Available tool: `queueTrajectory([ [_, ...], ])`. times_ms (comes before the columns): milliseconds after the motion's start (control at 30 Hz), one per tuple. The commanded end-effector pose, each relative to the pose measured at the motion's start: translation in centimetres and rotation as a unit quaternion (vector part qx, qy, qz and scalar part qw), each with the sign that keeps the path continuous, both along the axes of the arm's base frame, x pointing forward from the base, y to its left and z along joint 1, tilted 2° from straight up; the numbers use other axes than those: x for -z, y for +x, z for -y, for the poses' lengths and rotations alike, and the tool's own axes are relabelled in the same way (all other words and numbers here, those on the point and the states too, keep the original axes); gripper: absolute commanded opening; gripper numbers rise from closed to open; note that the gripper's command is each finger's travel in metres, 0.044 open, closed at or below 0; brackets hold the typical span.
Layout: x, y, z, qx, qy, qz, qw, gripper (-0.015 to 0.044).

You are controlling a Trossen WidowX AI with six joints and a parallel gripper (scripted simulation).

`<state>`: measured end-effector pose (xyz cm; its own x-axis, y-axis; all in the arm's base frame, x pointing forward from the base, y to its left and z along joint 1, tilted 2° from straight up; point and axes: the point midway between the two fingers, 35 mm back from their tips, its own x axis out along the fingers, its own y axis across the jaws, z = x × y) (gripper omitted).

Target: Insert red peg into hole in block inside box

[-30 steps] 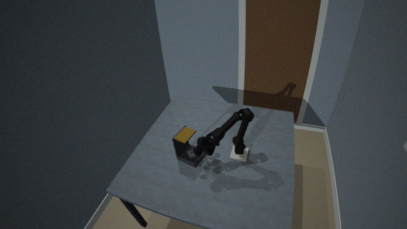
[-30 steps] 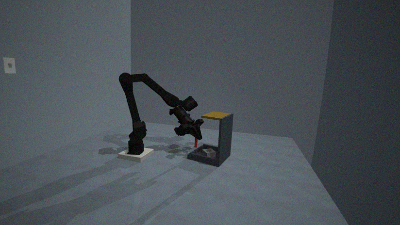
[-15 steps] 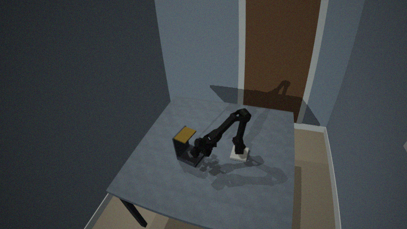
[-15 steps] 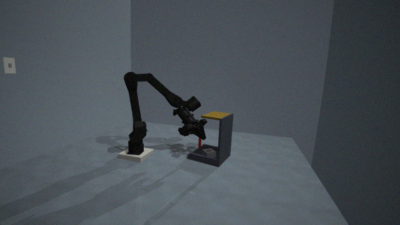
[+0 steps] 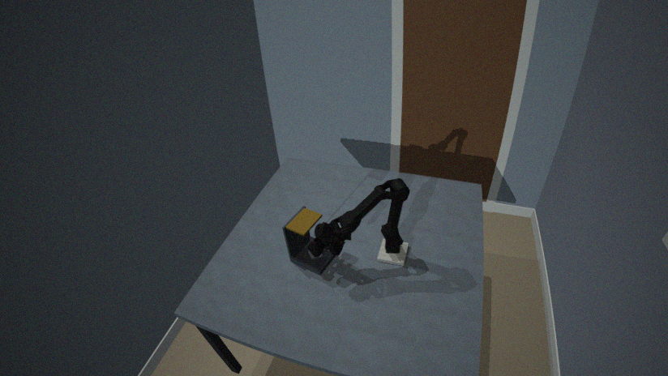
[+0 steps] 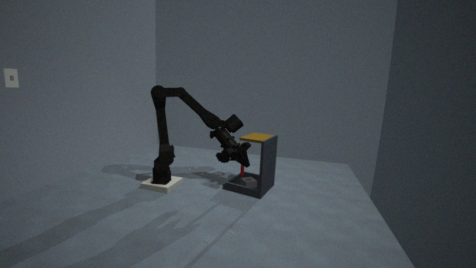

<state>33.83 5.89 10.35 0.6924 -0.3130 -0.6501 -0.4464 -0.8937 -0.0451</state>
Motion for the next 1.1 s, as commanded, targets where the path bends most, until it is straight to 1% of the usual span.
queueTrajectory([
  [0, -0.2, 0.3, 0.1, -0.002, 0.002, 0.003, 1.0, 0.0],
  [1067, -0.2, 2.0, 1.1, -0.002, 0.001, 0.003, 1.0, 0.0],
])
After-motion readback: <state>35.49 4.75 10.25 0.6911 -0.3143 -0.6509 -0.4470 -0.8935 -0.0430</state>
